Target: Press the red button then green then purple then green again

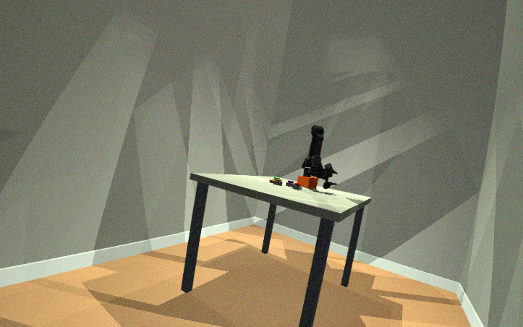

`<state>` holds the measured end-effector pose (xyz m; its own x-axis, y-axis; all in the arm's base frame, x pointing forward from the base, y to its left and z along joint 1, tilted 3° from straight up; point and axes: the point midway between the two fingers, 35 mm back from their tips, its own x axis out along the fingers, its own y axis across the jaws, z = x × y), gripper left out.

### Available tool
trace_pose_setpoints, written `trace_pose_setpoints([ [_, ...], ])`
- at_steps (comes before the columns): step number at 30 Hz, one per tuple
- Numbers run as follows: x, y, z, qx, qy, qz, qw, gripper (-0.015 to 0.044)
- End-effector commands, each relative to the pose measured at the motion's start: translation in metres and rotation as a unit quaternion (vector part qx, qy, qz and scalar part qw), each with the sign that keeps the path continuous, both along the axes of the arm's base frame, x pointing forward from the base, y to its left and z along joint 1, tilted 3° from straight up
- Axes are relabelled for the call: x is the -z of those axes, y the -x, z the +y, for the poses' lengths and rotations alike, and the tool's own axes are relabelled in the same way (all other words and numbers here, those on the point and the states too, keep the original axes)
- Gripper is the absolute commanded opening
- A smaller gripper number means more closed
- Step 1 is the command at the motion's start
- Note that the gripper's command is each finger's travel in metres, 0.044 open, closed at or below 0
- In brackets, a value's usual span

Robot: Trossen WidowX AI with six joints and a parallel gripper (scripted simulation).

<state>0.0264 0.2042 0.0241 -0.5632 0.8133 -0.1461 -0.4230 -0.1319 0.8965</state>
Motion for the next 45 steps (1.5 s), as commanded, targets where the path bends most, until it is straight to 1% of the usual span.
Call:
trace_pose_setpoints([
  [1,0.001,-0.003,0.001,0.004,0.006,-0.001,1.000,0.0400],
  [3,0.010,-0.025,0.007,0.033,0.053,-0.012,0.998,0.0400],
  [7,0.026,-0.098,0.007,0.128,0.202,-0.037,0.970,0.0400],
  [11,0.024,-0.162,-0.019,0.221,0.339,-0.049,0.913,0.0400],
  [17,0.004,-0.214,-0.068,0.311,0.467,-0.050,0.826,0.0400],
  [23,-0.032,-0.245,-0.131,0.388,0.577,-0.046,0.717,0.0400],
  [27,-0.065,-0.253,-0.177,0.432,0.641,-0.041,0.633,0.0400],
  [28,-0.069,-0.253,-0.183,0.438,0.649,-0.041,0.621,0.0400],
  [36,-0.071,-0.253,-0.185,0.439,0.651,-0.041,0.618,0.0400],
  [38,-0.060,-0.255,-0.185,0.439,0.651,-0.041,0.618,0.0348],
  [41,-0.019,-0.258,-0.187,0.439,0.651,-0.041,0.618,0.0269],
  [42,-0.011,-0.257,-0.187,0.439,0.651,-0.041,0.618,0.0242],
  [45,-0.009,-0.257,-0.187,0.439,0.651,-0.041,0.618,0.0164],
])
